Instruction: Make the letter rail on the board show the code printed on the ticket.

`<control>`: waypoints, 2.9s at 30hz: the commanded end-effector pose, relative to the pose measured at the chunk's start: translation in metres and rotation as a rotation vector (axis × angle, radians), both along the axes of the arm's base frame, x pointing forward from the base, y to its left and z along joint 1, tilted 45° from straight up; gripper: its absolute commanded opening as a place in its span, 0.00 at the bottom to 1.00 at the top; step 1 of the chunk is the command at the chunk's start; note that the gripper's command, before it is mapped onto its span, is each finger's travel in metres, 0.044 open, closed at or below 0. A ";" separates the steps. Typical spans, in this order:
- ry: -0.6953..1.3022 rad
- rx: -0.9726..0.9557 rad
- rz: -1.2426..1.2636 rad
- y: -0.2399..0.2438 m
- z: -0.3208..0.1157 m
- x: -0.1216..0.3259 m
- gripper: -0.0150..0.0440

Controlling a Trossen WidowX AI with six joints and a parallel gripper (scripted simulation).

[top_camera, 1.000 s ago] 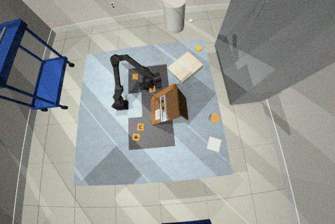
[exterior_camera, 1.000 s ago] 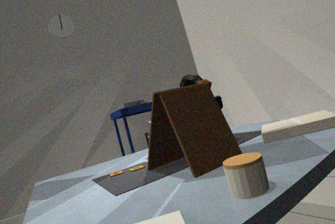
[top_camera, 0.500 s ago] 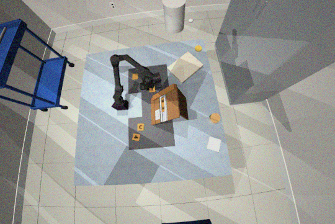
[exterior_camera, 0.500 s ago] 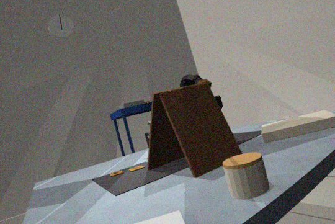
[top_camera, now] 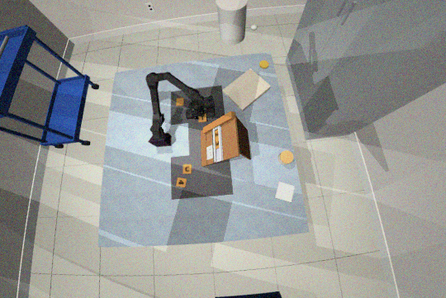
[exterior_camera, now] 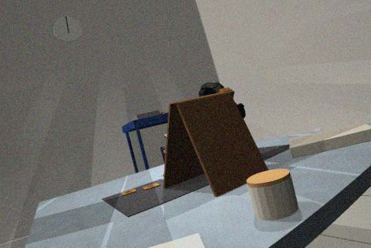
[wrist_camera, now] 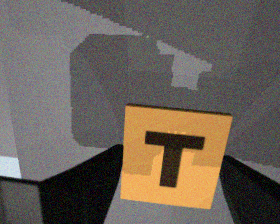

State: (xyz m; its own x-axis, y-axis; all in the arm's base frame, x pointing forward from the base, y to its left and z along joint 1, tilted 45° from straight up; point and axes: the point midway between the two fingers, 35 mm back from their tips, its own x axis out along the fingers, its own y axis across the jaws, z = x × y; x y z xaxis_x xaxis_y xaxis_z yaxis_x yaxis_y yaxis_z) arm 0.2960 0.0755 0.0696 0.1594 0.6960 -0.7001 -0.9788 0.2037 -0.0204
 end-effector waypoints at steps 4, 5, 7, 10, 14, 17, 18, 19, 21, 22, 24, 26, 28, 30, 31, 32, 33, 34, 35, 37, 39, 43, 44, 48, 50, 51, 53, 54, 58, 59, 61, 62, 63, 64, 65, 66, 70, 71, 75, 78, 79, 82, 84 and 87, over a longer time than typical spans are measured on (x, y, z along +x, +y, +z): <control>-0.004 -0.001 0.005 -0.004 0.003 -0.001 0.25; -0.004 -0.001 0.005 -0.004 0.004 -0.001 0.25; -0.004 -0.001 0.005 -0.005 0.005 -0.001 0.25; -0.003 -0.001 0.005 -0.007 0.006 -0.001 0.25; -0.003 -0.002 0.005 -0.009 0.007 -0.002 0.25; -0.003 -0.002 0.005 -0.011 0.008 -0.002 0.25; -0.003 -0.002 0.005 -0.011 0.009 -0.002 0.25; -0.003 -0.002 0.005 -0.012 0.009 -0.002 0.25; -0.003 -0.002 0.005 -0.013 0.010 -0.002 0.25; -0.003 -0.002 0.005 -0.013 0.010 -0.002 0.25; -0.003 -0.002 0.005 -0.014 0.011 -0.003 0.25; -0.003 -0.002 0.005 -0.015 0.012 -0.003 0.25; -0.004 -0.007 -0.002 -0.015 0.010 -0.001 0.25; -0.019 -0.015 -0.008 -0.018 0.012 0.001 0.25; -0.030 -0.021 -0.012 -0.020 0.013 0.003 0.25; -0.043 -0.028 -0.017 -0.022 0.015 0.006 0.25; -0.058 -0.036 -0.022 -0.025 0.017 0.009 0.25; -0.073 -0.044 -0.028 -0.028 0.018 0.011 0.25; -0.087 -0.052 -0.034 -0.030 0.020 0.014 0.25; -0.112 -0.064 -0.049 -0.037 0.024 0.018 0.25; -0.139 -0.075 -0.072 -0.045 0.029 0.022 0.25; -0.194 -0.100 -0.121 -0.065 0.039 0.030 0.25; -0.207 -0.106 -0.134 -0.070 0.041 0.032 0.25; -0.257 -0.132 -0.184 -0.090 0.052 0.037 0.25; -0.281 -0.145 -0.209 -0.099 0.057 0.038 0.25; -0.293 -0.152 -0.221 -0.104 0.060 0.039 0.25; -0.316 -0.167 -0.246 -0.114 0.065 0.041 0.25; -0.328 -0.175 -0.258 -0.119 0.068 0.041 0.25; -0.373 -0.206 -0.306 -0.139 0.079 0.042 0.25; -0.384 -0.215 -0.318 -0.144 0.082 0.042 0.25; -0.405 -0.231 -0.342 -0.154 0.088 0.042 0.25; -0.413 -0.237 -0.354 -0.159 0.090 0.041 0.25; -0.421 -0.244 -0.367 -0.164 0.092 0.041 0.25; -0.429 -0.249 -0.380 -0.168 0.095 0.040 0.25; -0.434 -0.254 -0.393 -0.173 0.097 0.039 0.25; -0.431 -0.252 -0.406 -0.176 0.098 0.040 0.25; -0.404 -0.232 -0.474 -0.191 0.099 0.042 0.25; -0.396 -0.227 -0.492 -0.195 0.099 0.043 0.25; -0.368 -0.205 -0.560 -0.210 0.098 0.045 0.25; -0.344 -0.187 -0.607 -0.220 0.096 0.045 0.25; -0.332 -0.178 -0.628 -0.224 0.095 0.044 0.25; -0.299 -0.152 -0.691 -0.237 0.092 0.042 0.25; -0.276 -0.134 -0.731 -0.246 0.089 0.041 0.25; -0.243 -0.101 -0.773 -0.257 0.080 0.042 0.25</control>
